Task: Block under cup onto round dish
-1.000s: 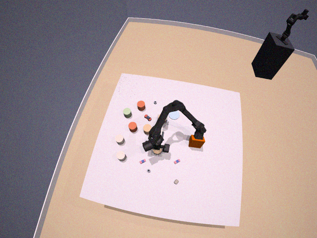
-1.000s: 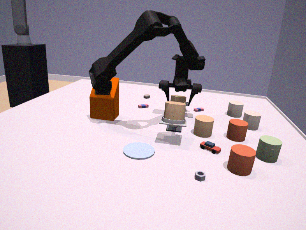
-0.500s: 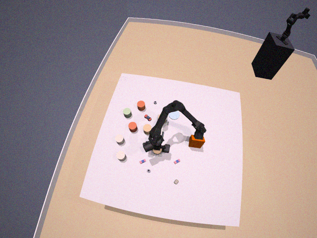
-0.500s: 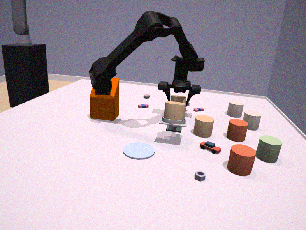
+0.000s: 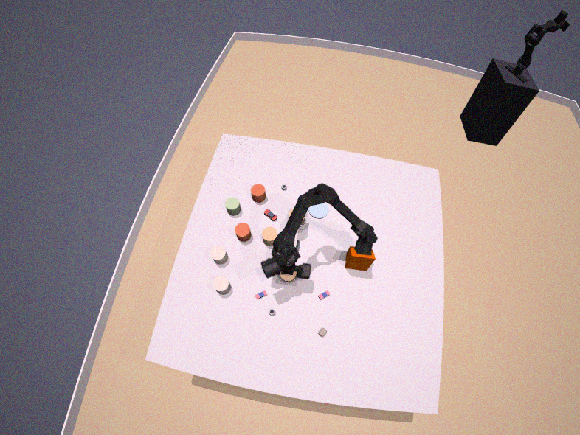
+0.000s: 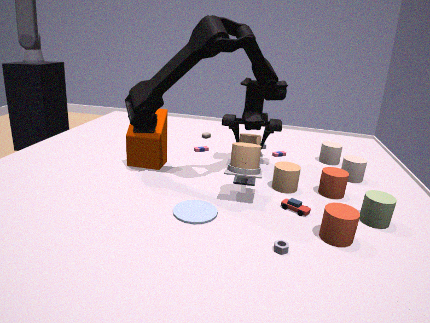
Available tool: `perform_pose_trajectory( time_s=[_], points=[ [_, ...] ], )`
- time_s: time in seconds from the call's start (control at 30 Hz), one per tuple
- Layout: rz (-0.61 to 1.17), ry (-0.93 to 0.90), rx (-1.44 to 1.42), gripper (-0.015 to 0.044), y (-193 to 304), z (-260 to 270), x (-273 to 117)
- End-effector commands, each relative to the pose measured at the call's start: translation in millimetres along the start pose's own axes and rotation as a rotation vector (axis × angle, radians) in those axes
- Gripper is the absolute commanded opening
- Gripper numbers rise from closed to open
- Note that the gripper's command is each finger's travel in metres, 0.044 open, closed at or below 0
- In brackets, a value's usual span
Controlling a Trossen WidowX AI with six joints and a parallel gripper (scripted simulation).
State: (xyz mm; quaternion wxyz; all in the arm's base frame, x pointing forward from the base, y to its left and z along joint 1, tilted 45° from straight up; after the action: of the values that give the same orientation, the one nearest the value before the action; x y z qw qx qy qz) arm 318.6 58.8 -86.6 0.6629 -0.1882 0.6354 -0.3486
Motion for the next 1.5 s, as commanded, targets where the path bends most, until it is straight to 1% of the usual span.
perform_pose_trajectory(
  time_s=[0.0, 0.03, 1.47],
  points=[
    [0.005, -0.005, 0.002, 0.0018, 2.0, 1.9, -7.0],
    [0.005, -0.005, 0.002, 0.0000, 2.2, 2.1, -8.2],
    [0.012, -0.005, 0.001, 0.0000, 5.8, 6.0, -61.3]
  ],
)
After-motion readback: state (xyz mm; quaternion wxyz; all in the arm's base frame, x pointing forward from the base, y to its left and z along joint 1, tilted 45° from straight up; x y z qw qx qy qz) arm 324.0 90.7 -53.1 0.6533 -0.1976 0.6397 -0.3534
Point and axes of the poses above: the point midway between the two fingers, 35 mm back from their tips, its own x axis out along the fingers, its own z axis across the jaws, y = z × x, the point moved 4 cm from there along -x, back along the fingers, and after that the axes turned 9 degrees about x, right-handed, at the moved point
